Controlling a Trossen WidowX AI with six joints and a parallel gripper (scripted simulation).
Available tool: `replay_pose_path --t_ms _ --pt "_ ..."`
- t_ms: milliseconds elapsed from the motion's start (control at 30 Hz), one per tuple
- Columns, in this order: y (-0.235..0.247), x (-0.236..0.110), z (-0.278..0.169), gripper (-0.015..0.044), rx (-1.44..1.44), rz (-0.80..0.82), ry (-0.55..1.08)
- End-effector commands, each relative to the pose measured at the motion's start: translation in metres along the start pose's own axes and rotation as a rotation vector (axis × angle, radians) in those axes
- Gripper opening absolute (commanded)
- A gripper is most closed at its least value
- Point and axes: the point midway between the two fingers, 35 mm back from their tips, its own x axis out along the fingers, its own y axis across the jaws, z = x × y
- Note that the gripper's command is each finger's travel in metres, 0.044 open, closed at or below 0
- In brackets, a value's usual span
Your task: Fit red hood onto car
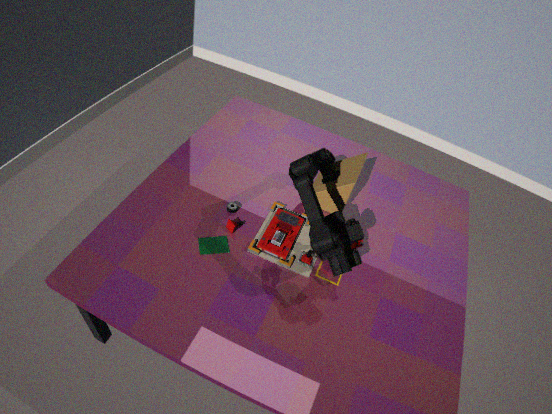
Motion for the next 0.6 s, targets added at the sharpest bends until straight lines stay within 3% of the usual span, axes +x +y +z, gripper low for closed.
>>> replay_pose_path --t_ms 0,567 --pt "0.0005 -0.0001 0.0006 0.0 0.117 0.003 -0.005" --pt "0.0004 -0.0001 0.0006 0.0 0.638 0.004 -0.004"
